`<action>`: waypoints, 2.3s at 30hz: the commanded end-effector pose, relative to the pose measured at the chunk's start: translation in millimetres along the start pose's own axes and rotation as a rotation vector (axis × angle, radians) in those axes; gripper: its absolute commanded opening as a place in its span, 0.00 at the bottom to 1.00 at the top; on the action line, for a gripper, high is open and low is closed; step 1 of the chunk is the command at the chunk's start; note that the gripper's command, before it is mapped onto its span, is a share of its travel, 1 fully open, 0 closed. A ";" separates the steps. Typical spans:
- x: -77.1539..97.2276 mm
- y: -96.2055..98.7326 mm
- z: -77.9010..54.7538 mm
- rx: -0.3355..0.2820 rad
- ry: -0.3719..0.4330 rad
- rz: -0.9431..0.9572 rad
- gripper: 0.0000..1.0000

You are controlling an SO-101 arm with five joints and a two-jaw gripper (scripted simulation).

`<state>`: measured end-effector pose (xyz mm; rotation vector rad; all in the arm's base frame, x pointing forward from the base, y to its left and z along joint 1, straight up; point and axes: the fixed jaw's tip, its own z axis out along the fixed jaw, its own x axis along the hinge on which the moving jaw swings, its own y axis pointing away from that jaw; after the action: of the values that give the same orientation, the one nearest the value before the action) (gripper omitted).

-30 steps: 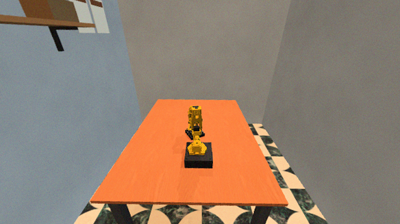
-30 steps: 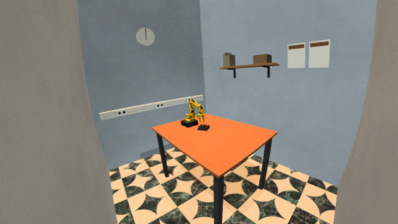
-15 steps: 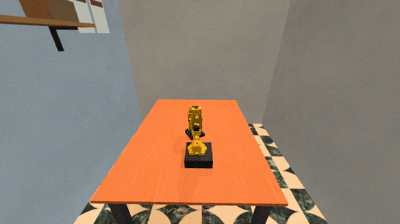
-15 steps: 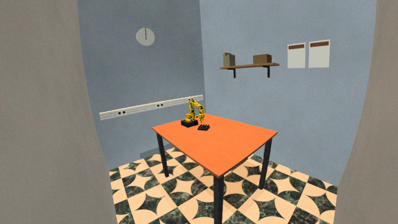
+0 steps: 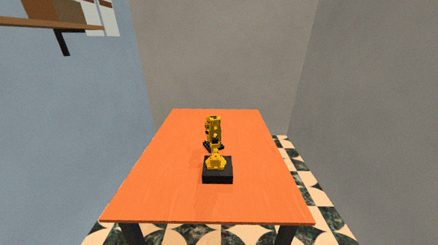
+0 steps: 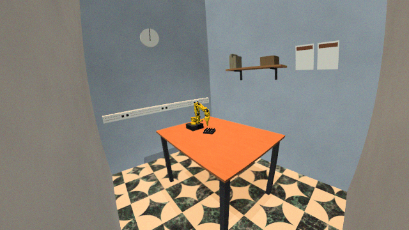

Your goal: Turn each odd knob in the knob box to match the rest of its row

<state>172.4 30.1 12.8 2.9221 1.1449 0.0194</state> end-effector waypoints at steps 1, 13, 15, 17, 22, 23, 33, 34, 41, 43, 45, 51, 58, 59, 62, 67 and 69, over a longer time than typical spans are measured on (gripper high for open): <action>1.3 -2.2 0.4 0.007 -0.008 -0.073 0.13; 3.8 -3.8 0.4 0.008 -0.008 -0.308 0.11; 4.0 -4.0 0.4 0.008 -0.008 -0.337 0.11; 4.0 -4.0 0.4 0.008 -0.008 -0.337 0.11; 4.6 -4.5 0.4 0.008 -0.007 -0.396 0.10; 4.7 -4.6 0.4 0.008 -0.007 -0.406 0.10; 5.3 -5.1 0.4 0.008 -0.007 -0.466 0.10; 5.3 -5.1 0.4 0.008 -0.007 -0.466 0.10; 5.5 -5.2 0.4 0.009 -0.007 -0.484 0.10; 5.5 -5.2 0.4 0.009 -0.007 -0.486 0.10; 5.5 -5.3 0.4 0.009 -0.007 -0.487 0.10; 5.5 -5.3 0.4 0.009 -0.007 -0.488 0.10; 11.7 -1.8 -0.9 0.009 -0.007 -0.488 0.10; 14.2 -0.4 -1.3 0.009 -0.007 -0.488 0.10; 23.9 5.0 -2.7 0.009 -0.007 -0.488 0.10; 39.7 13.7 -3.4 0.009 -0.007 -0.488 0.10; 43.6 15.9 -3.2 0.008 -0.007 -0.488 0.10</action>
<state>207.2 43.6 15.7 2.5720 1.7877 0.0317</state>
